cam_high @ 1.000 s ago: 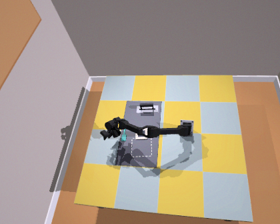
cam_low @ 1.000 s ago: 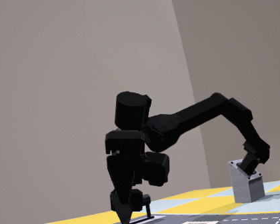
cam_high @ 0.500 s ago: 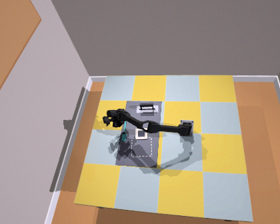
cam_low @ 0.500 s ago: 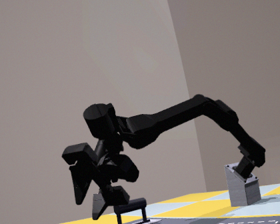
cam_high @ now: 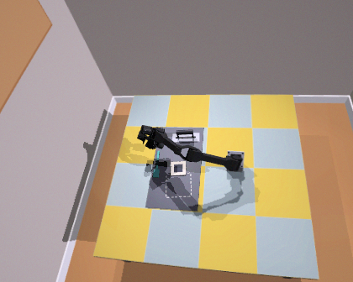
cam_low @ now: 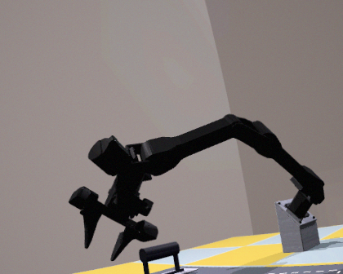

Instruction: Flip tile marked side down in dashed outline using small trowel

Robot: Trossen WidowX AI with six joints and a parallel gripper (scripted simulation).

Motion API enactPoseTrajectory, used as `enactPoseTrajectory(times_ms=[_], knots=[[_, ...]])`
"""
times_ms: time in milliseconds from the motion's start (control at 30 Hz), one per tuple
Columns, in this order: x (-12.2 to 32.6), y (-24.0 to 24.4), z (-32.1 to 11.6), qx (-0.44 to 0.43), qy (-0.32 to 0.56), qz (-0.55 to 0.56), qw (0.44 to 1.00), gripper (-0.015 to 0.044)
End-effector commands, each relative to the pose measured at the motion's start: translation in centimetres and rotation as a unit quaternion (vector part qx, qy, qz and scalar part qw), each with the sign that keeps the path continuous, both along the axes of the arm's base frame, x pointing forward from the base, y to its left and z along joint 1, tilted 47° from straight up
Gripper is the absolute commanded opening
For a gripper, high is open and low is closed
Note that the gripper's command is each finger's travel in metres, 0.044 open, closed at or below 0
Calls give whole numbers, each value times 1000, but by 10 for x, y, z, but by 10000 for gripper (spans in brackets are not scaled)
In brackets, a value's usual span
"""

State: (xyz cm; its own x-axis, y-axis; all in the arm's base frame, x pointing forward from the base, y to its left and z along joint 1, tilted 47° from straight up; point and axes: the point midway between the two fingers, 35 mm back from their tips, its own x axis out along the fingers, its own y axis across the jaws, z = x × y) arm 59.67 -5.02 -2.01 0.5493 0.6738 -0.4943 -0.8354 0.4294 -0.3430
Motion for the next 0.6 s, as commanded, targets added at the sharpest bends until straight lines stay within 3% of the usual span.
enactPoseTrajectory(times_ms=[0, 567], knots=[[-15, -20, -20, 11, 69, -36, 997, 270], [-96, -77, -81, 66, 322, -151, 932, 270]])
